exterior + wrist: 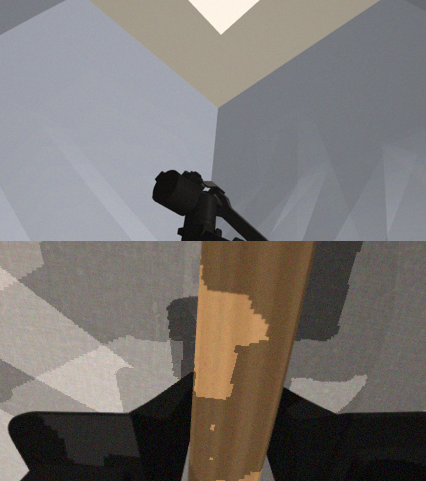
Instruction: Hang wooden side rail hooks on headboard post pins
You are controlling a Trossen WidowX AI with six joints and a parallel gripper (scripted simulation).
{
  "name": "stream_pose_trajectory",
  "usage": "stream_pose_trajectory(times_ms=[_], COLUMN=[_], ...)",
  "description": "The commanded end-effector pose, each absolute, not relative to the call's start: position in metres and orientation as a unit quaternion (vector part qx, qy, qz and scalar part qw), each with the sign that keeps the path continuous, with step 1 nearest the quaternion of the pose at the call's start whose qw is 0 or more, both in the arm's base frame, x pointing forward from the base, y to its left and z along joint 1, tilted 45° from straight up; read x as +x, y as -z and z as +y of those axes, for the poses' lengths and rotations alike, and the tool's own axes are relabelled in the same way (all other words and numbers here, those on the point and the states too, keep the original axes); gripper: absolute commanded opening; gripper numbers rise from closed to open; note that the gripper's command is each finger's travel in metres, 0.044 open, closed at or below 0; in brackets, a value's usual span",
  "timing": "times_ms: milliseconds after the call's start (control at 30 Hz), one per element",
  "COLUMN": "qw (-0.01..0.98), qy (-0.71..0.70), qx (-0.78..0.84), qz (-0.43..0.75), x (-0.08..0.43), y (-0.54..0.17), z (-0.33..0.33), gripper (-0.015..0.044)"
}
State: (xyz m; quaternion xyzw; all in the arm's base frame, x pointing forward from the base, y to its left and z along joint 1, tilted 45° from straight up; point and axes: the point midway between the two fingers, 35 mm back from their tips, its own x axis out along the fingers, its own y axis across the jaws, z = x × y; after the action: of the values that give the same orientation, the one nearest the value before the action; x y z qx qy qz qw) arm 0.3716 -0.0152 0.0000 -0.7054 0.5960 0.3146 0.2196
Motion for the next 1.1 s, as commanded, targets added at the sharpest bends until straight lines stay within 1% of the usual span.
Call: stream_pose_trajectory(times_ms=[0,1067], qw=[0.218,0.218], qy=[-0.316,-0.316], qx=[-0.71,-0.71], qz=[0.591,0.591], x=[0.3748,0.3728], y=[-0.003,-0.0052], z=[-0.0118,-0.0147], gripper=[0.0,0.0])
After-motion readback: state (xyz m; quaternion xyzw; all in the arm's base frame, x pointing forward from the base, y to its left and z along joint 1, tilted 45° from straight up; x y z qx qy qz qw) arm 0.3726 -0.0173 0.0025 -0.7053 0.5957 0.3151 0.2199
